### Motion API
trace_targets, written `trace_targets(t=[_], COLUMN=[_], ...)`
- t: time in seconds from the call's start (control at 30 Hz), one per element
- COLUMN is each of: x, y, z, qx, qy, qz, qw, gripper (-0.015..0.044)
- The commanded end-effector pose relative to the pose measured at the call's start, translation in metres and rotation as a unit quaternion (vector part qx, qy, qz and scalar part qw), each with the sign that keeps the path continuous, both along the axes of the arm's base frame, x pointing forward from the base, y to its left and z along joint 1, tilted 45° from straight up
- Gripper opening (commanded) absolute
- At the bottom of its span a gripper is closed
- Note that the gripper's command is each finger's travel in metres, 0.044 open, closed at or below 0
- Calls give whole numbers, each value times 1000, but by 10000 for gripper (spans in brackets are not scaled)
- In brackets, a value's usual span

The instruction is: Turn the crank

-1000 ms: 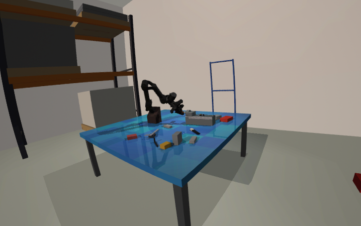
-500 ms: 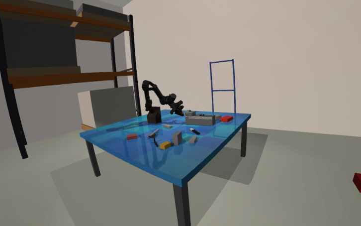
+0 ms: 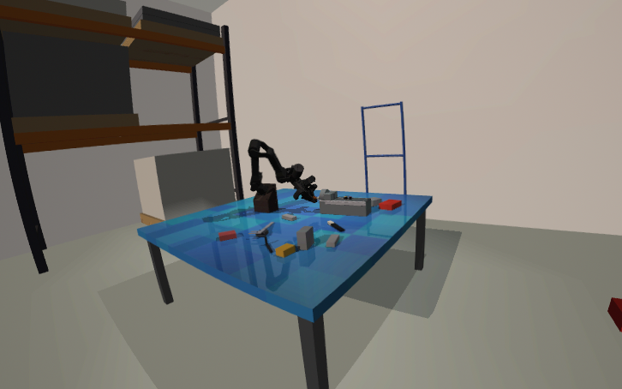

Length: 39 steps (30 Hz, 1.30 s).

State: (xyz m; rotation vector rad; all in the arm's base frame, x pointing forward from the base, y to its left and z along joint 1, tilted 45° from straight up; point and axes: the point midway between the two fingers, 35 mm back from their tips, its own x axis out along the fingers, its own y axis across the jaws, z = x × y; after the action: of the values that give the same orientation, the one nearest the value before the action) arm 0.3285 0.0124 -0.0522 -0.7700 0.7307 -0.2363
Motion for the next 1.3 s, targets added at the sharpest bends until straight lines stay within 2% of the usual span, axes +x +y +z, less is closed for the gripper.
trace_targets(t=[0.0,1.27], x=[0,-2], y=[-5,6], z=[-8,-41], qx=[0,1], qy=[4,4], qz=[-2,-2], qw=[1000,1000], gripper=[0,0])
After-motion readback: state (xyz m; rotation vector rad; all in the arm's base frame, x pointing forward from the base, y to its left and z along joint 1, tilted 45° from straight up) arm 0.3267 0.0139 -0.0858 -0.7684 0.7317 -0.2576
